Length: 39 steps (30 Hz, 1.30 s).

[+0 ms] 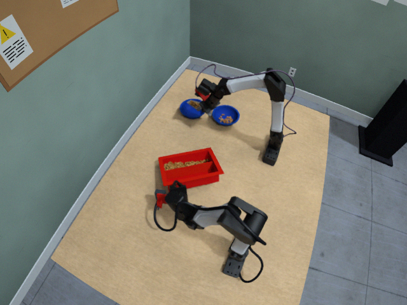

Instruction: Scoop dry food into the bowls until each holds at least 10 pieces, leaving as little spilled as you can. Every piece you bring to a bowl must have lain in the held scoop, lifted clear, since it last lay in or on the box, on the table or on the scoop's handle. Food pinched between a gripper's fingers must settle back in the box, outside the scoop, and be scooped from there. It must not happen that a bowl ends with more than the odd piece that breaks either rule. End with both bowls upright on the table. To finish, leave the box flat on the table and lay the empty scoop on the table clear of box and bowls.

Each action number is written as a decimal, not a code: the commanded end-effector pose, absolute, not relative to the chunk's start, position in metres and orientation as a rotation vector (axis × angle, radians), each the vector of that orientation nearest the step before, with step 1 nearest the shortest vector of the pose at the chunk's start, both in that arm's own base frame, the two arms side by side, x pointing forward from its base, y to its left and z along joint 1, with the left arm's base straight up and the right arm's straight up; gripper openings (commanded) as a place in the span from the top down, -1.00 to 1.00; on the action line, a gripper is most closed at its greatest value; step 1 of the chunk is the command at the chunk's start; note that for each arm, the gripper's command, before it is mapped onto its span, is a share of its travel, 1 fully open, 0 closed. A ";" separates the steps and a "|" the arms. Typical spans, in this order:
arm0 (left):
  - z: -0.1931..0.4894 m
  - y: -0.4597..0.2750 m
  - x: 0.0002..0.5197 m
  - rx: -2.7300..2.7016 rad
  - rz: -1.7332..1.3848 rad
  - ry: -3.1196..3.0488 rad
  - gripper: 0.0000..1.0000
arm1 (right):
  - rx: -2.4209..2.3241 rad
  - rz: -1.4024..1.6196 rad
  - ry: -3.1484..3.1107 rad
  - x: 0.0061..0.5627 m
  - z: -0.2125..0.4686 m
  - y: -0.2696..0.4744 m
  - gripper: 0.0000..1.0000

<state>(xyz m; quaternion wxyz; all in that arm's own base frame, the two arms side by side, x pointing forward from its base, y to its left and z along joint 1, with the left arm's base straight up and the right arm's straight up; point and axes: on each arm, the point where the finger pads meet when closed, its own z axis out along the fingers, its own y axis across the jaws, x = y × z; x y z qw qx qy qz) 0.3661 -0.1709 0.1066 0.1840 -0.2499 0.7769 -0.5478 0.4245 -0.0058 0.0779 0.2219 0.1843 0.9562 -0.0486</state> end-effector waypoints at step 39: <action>0.145 -0.178 0.377 -0.554 -1.573 2.099 1.00 | 0.704 -0.021 2.610 0.442 0.104 0.003 1.00</action>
